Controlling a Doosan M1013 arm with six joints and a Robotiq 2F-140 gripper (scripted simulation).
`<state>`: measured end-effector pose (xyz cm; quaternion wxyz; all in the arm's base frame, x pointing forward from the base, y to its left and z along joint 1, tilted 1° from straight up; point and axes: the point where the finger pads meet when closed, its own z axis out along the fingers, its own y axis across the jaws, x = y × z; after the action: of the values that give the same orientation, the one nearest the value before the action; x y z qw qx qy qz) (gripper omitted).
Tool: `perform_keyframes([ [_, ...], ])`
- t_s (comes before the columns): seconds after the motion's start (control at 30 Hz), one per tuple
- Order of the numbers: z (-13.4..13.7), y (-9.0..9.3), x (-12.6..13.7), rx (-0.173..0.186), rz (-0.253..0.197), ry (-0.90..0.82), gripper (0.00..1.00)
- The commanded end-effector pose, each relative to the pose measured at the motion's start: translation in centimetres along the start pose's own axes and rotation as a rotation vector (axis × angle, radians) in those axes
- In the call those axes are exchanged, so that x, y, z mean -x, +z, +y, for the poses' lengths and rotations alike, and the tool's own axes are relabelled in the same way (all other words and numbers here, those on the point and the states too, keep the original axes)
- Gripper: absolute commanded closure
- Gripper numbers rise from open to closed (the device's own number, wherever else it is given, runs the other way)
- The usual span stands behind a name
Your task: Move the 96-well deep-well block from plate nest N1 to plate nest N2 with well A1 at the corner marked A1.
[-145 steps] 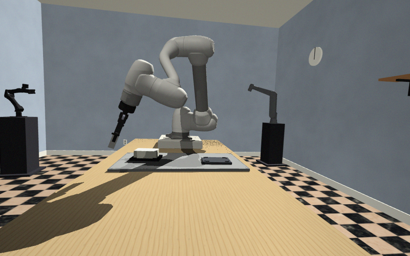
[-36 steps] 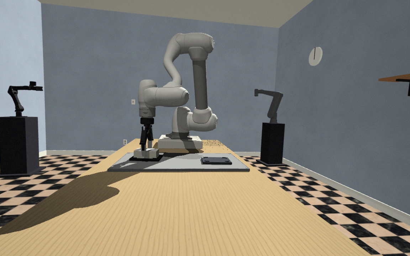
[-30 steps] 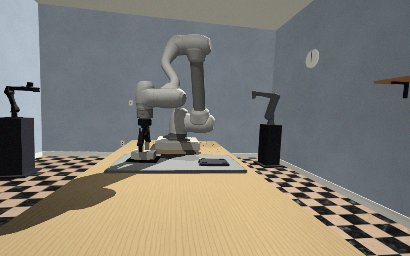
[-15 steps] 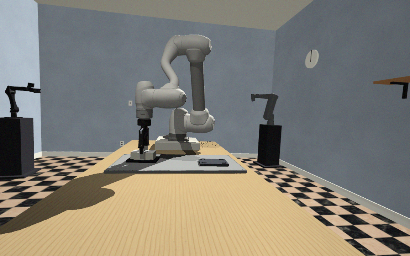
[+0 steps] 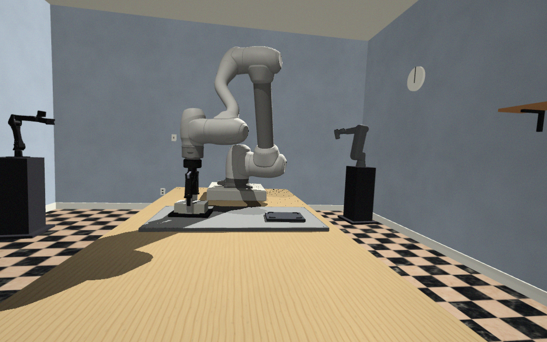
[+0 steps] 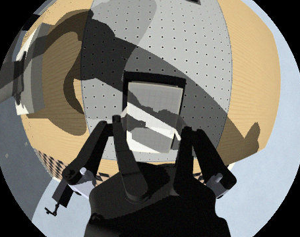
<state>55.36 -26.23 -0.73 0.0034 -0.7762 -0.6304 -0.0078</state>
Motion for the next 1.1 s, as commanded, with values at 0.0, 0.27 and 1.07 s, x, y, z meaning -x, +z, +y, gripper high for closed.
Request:
perform_keyframes([
  [0.0, 0.0, 0.0, 0.0, 0.000, 0.000, 0.000, 1.00],
  [0.27, 0.0, -0.7, 0.0, 0.000, 0.000, 0.000, 1.00],
  [1.07, 0.0, -4.3, 0.0, 0.000, 0.000, 0.000, 1.00],
])
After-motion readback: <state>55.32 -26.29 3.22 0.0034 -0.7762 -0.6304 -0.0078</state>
